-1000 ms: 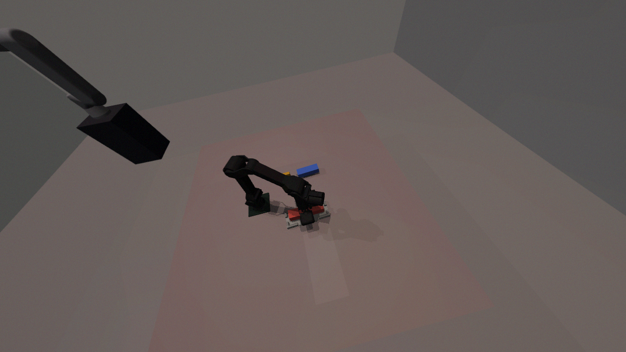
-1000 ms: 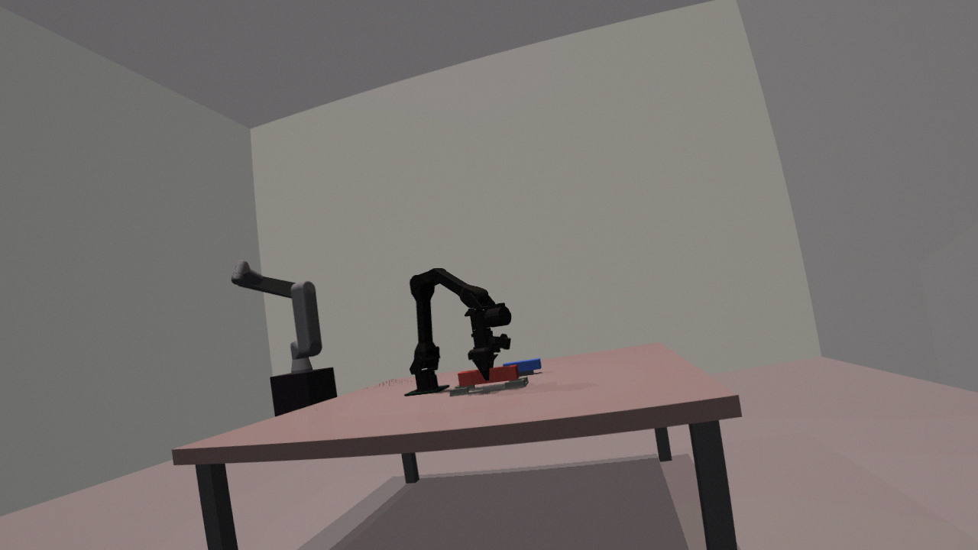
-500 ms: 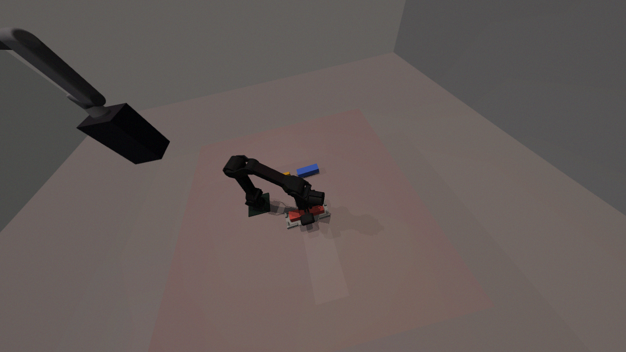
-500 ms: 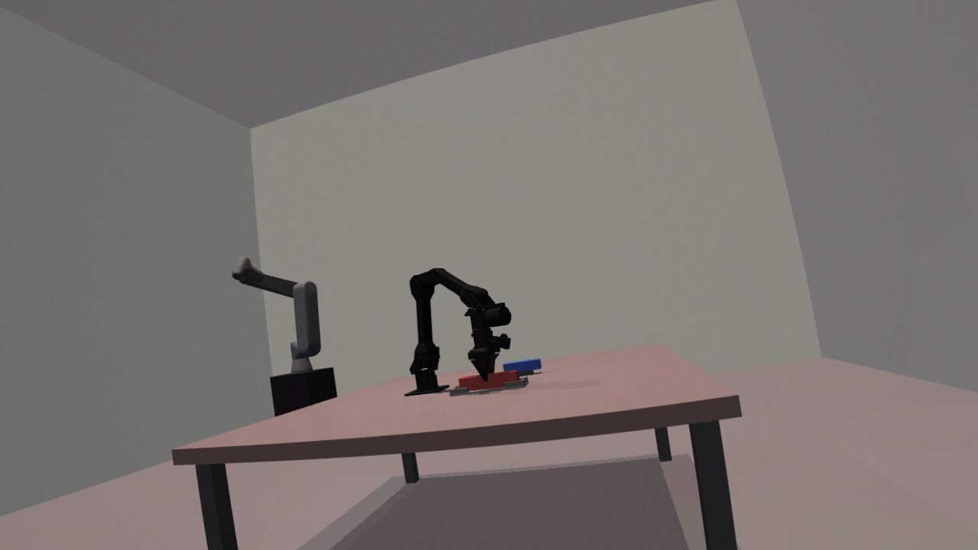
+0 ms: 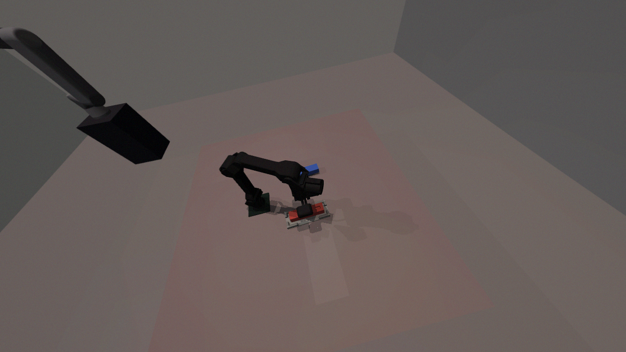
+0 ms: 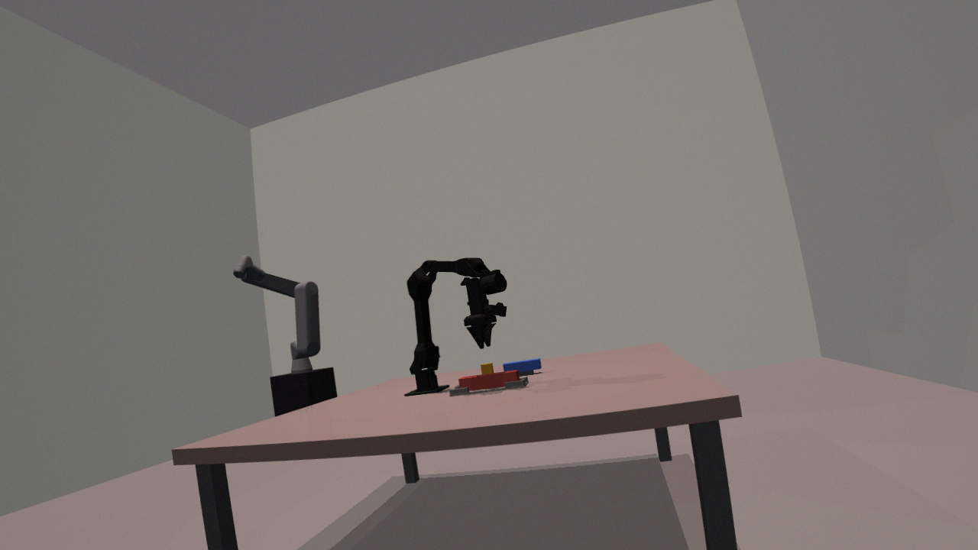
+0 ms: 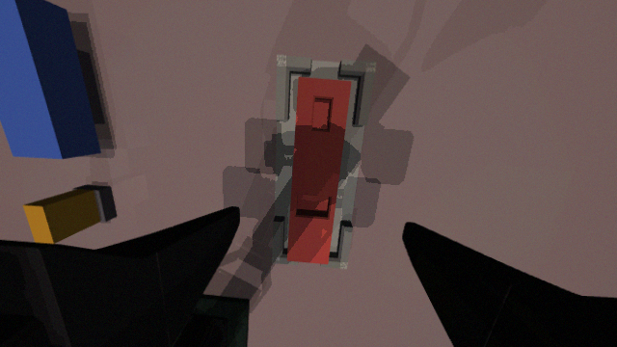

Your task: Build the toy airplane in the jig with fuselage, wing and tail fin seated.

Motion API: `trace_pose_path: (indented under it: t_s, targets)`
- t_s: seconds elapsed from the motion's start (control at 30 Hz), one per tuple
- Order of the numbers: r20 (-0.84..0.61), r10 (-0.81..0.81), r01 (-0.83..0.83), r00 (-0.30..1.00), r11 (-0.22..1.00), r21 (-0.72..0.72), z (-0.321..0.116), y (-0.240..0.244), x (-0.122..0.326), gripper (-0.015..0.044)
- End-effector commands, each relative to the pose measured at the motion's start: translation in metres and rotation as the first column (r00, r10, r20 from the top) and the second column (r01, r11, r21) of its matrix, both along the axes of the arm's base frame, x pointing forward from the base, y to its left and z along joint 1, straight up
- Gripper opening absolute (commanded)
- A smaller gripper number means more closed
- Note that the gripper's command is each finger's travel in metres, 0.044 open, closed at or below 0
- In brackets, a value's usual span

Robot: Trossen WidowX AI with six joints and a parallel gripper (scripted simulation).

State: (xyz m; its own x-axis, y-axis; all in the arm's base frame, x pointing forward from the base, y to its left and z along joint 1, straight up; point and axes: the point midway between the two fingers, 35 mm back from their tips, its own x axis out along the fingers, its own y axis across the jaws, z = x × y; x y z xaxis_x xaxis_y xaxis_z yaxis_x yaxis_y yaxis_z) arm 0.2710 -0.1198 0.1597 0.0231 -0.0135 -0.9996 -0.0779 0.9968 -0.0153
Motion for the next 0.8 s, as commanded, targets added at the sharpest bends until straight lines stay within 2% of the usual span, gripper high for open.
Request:
trace_pose_path:
  t_s: [0.0,0.13,0.2,0.5,0.77]
  targets:
    - [-0.007,0.004,-0.004,1.000,1.000,0.002,0.010,0.001,-0.001,0.0440]
    - [-0.007,0.031,-0.031,0.999,1.000,0.002,0.008,0.002,0.002,0.0440]
    - [-0.003,0.031,-0.031,1.000,1.000,0.005,0.008,0.018,0.011,0.0440]
    - [0.003,0.031,-0.031,1.000,0.999,0.020,0.005,0.147,0.050,0.0440]
    - [-0.004,0.031,-0.031,1.000,0.999,0.022,-0.003,0.260,0.043,0.0440]
